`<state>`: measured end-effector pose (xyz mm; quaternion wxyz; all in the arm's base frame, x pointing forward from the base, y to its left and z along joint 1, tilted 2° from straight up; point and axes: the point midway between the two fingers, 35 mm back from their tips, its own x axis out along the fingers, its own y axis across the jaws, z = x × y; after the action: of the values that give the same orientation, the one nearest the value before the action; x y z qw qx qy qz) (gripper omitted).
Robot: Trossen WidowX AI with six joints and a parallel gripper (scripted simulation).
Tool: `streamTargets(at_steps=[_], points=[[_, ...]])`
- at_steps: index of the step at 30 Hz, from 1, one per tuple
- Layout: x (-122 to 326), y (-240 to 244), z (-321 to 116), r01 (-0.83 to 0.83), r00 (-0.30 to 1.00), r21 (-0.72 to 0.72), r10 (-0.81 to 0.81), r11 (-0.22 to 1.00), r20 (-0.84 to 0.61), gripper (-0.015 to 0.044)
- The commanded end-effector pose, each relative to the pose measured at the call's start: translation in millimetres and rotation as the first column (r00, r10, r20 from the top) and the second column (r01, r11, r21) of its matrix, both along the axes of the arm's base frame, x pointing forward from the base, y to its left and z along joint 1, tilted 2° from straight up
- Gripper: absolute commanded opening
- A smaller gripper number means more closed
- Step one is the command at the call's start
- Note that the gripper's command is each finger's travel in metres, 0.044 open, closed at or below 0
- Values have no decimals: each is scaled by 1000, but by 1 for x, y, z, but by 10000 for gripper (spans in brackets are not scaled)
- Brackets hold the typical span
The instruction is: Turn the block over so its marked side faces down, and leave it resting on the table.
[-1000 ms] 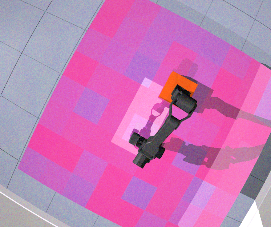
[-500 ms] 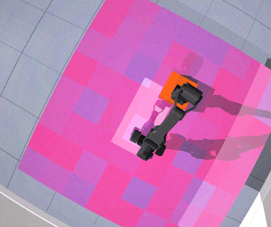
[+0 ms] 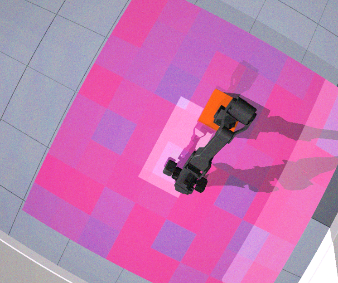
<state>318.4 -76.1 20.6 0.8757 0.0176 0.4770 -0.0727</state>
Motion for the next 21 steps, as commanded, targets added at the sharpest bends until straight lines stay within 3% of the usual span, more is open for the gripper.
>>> streamTargets(at_steps=[1,21], points=[[1,0,-10,-4,999,-2,4,1000,35,0],[7,-3,-36,-5,955,-35,16,999,295,0]])
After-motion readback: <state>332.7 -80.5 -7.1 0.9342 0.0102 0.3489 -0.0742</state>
